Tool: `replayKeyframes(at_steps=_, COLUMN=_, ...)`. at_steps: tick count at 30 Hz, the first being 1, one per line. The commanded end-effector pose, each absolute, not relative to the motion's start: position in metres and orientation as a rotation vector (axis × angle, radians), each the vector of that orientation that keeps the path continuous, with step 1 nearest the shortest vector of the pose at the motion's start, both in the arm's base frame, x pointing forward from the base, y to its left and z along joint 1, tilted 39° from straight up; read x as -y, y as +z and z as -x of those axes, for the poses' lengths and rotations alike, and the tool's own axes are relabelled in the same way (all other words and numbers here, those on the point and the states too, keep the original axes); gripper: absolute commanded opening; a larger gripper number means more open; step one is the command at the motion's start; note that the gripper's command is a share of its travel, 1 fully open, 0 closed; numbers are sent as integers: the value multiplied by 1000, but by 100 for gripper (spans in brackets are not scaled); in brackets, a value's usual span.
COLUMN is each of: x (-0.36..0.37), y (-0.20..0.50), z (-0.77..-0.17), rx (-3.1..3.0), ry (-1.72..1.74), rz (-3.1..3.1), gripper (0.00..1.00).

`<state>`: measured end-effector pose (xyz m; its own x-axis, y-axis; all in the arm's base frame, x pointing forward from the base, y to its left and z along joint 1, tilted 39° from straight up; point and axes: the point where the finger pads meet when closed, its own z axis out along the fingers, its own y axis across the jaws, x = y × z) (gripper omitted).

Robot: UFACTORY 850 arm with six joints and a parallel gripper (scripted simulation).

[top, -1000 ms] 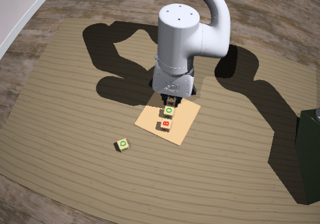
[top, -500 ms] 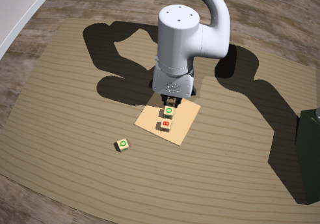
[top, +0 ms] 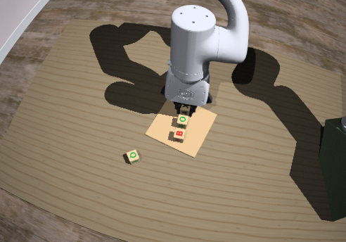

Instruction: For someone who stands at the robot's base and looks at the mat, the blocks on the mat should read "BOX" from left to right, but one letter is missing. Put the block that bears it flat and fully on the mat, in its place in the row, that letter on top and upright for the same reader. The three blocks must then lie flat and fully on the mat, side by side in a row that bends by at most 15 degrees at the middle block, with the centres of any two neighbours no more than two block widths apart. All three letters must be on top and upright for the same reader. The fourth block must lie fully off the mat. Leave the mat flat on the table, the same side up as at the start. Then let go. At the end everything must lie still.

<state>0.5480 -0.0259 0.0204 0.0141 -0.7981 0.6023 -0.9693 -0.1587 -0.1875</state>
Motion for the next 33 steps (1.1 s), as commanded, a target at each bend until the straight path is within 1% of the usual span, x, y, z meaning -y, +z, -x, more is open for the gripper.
replayKeyframes(at_steps=1, x=25, y=21, z=-548, rx=1828, ry=878, rz=-2016, gripper=21)
replayKeyframes(at_steps=19, x=25, y=21, z=-548, rx=1828, ry=878, rz=-2016, gripper=21)
replayKeyframes(at_steps=20, x=25, y=21, z=-548, rx=1828, ry=878, rz=-2016, gripper=26)
replayKeyframes(at_steps=22, x=25, y=21, z=-548, rx=1828, ry=878, rz=-2016, gripper=26)
replayKeyframes(at_steps=23, x=25, y=21, z=-548, rx=1828, ry=878, rz=-2016, gripper=30)
replayKeyframes(at_steps=25, x=25, y=21, z=-548, rx=1828, ry=878, rz=-2016, gripper=30)
replayKeyframes(at_steps=26, x=25, y=21, z=-548, rx=1828, ry=878, rz=-2016, gripper=34)
replayKeyframes(at_steps=28, x=25, y=21, z=-548, rx=1828, ry=878, rz=-2016, gripper=34)
replayKeyframes(at_steps=29, x=25, y=21, z=-548, rx=1828, ry=878, rz=-2016, gripper=38)
replayKeyframes(at_steps=33, x=25, y=21, z=-548, rx=1828, ry=878, rz=-2016, gripper=38)
